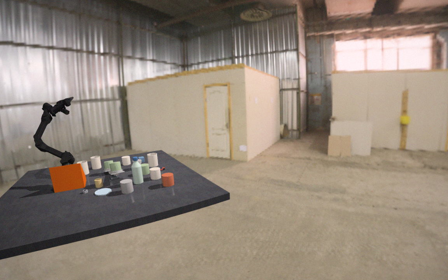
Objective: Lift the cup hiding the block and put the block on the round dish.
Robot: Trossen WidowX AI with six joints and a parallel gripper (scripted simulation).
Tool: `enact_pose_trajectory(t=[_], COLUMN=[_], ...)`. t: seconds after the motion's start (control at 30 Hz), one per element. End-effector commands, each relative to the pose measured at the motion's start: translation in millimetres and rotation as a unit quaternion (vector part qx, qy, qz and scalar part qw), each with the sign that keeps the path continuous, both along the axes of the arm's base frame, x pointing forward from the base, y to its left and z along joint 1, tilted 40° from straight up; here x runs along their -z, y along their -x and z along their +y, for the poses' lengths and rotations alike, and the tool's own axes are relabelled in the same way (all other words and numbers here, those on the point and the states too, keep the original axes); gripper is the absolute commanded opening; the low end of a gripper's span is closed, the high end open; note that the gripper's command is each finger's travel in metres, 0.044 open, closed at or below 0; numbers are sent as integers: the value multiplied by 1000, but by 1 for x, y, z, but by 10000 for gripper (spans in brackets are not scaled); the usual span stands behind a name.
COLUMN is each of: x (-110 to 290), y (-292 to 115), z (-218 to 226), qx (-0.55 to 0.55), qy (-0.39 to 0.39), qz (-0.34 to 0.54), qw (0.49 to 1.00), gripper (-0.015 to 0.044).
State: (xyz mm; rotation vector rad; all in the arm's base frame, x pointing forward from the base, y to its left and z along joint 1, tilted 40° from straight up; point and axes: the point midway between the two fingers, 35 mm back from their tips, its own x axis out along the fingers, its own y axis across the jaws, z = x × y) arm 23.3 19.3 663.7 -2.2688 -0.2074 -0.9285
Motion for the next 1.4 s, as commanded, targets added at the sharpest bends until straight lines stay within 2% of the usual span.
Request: enact_pose_trajectory(t=[0.0,0.33,0.67,1.0,1.37], x=[14,58,113,174,245], y=[-38,-110,-165,-201,-223], z=[-12,-43,-79,-115,-150], qx=[-6,-15,-23,-30,-38], qy=[-24,-92,-180,-282,-406], qz=[50,160,257,337,401], qw=[998,983,949,898,821], gripper=[440,440,440,440,440])
